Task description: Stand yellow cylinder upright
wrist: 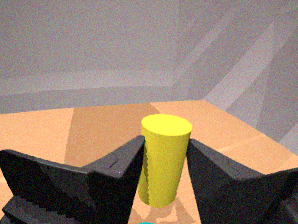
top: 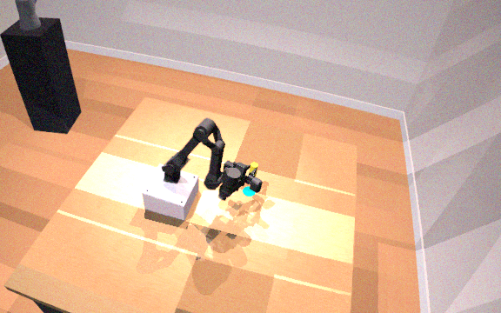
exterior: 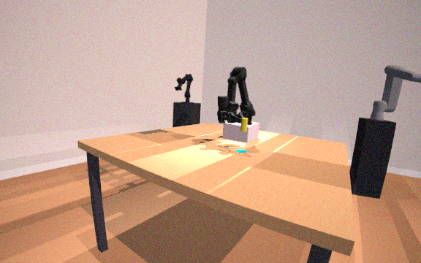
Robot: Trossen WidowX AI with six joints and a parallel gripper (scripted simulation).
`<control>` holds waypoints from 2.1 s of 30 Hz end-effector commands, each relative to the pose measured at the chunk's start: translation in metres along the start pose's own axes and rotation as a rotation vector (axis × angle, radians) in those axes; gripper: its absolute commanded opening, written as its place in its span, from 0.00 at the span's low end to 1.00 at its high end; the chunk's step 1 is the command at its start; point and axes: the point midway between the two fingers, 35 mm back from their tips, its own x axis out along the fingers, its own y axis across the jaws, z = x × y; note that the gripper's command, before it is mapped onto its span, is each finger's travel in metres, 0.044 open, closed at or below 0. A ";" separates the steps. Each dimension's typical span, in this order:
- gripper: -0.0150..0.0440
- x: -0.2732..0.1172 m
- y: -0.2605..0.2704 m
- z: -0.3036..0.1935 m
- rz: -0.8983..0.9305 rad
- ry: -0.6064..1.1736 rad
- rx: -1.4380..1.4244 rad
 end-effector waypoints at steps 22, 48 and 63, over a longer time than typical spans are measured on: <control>0.43 0.003 -0.002 -0.033 0.010 0.013 -0.038; 0.43 0.007 0.006 -0.101 0.027 0.045 -0.100; 0.70 0.007 0.006 -0.101 0.027 0.045 -0.100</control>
